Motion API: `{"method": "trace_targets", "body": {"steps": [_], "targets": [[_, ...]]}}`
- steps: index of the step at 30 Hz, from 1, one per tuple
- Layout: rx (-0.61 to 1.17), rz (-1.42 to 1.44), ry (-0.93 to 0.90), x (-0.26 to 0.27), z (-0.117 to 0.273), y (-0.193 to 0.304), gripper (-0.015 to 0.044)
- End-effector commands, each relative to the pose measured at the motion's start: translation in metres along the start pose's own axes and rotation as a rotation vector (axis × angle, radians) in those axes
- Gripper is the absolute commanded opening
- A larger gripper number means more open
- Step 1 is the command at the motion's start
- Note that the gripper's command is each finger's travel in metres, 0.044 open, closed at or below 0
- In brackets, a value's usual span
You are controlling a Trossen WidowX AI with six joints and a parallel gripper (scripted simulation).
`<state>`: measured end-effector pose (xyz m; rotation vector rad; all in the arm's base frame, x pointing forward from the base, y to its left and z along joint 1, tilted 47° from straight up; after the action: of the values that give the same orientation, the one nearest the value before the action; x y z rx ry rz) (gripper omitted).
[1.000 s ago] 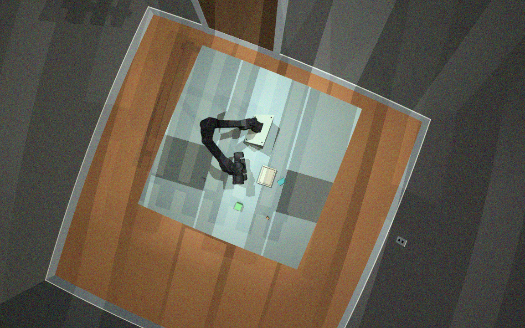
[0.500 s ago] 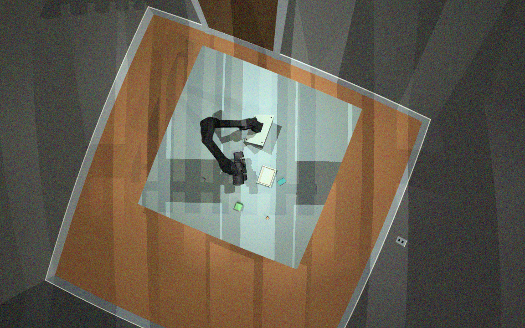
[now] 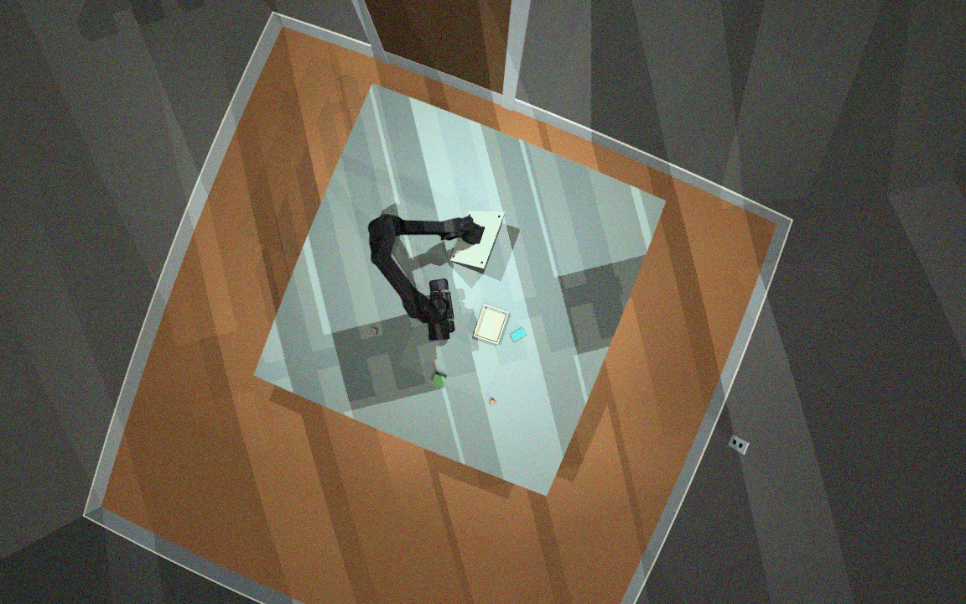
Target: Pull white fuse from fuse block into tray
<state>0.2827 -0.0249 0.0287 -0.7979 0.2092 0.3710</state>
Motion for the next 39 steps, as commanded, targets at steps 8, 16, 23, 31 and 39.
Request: {"method": "trace_targets", "body": {"steps": [8,16,23,31,39], "targets": [[0.005,-0.009,-0.004,0.001,0.013,-0.001,0.0000],[0.005,-0.009,-0.004,0.000,0.024,-0.001,0.0000],[0.009,-0.008,-0.008,0.013,0.027,0.011,0.0000],[0.015,-0.007,-0.013,0.039,0.031,0.043,0.0000],[0.019,-0.008,-0.015,0.061,0.033,0.079,0.0000]]}}
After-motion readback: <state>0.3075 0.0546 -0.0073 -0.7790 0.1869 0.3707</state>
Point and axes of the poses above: the point midway between the two fingers, 35 mm back from their tips, its own z axis back along the fingers, its own x axis across the jaws, y = z × x, the point moved 2 cm from there along z, back along the fingers, and after that the axes turned 2 degrees about -z, right-handed, at the moved point
